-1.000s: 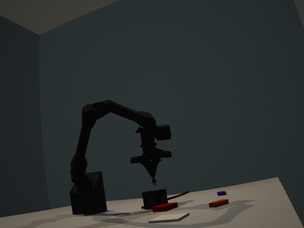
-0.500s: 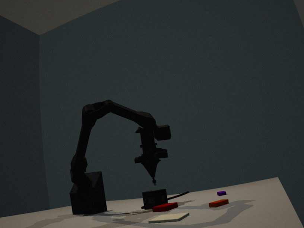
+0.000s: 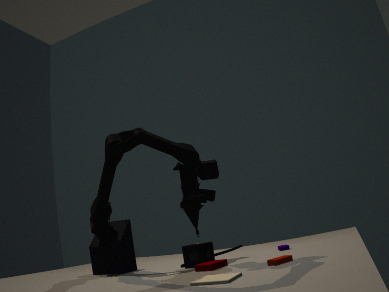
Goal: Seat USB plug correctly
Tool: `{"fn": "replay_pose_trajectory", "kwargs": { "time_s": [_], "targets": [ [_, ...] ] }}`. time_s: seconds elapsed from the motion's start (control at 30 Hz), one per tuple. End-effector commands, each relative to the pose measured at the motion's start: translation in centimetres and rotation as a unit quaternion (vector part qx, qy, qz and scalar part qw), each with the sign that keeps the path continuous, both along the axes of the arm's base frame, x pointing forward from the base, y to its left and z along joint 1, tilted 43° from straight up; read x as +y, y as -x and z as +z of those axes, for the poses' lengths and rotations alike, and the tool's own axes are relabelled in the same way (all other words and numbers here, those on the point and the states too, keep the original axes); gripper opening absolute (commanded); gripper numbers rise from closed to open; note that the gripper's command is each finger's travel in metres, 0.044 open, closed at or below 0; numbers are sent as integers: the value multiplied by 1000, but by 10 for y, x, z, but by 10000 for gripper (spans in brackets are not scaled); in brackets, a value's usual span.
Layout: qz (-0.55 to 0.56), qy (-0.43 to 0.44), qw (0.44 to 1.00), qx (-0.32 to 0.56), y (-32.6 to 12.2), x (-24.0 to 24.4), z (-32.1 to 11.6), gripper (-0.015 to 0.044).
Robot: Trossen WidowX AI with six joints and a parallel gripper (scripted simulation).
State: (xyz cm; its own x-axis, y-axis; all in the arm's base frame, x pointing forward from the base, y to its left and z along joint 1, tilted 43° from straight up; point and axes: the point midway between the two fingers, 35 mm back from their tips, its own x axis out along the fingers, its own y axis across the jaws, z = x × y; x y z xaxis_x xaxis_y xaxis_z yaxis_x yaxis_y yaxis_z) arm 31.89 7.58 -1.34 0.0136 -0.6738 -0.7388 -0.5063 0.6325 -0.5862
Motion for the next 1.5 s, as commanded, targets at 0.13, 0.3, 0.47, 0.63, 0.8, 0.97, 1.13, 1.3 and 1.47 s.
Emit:
{"fn": "replay_pose_trajectory", "kwargs": {
  "time_s": [0.13, 0.3, 0.47, 0.63, 0.8, 0.97, 1.13, 1.3, 1.47],
  "targets": [
    [-75, -1, 995, -68, 0, 0, 0, 0],
    [-123, -2, 986, -111, 0, 0, 0, 0],
    [-170, -3, 973, -155, 0, 0, 0, 0],
    [-217, -4, 956, -197, 0, 0, 0, 0],
    [-263, -5, 935, -239, 0, 0, 0, 0],
    [-307, -5, 910, -280, 0, 0, 0, 0],
    [-350, -6, 881, -319, 0, 0, 0, 0],
    [-392, -7, 848, -357, 0, 0, 0, 0],
    [-432, -8, 811, -394, 0, 0, 0, 0]
  ]
}}
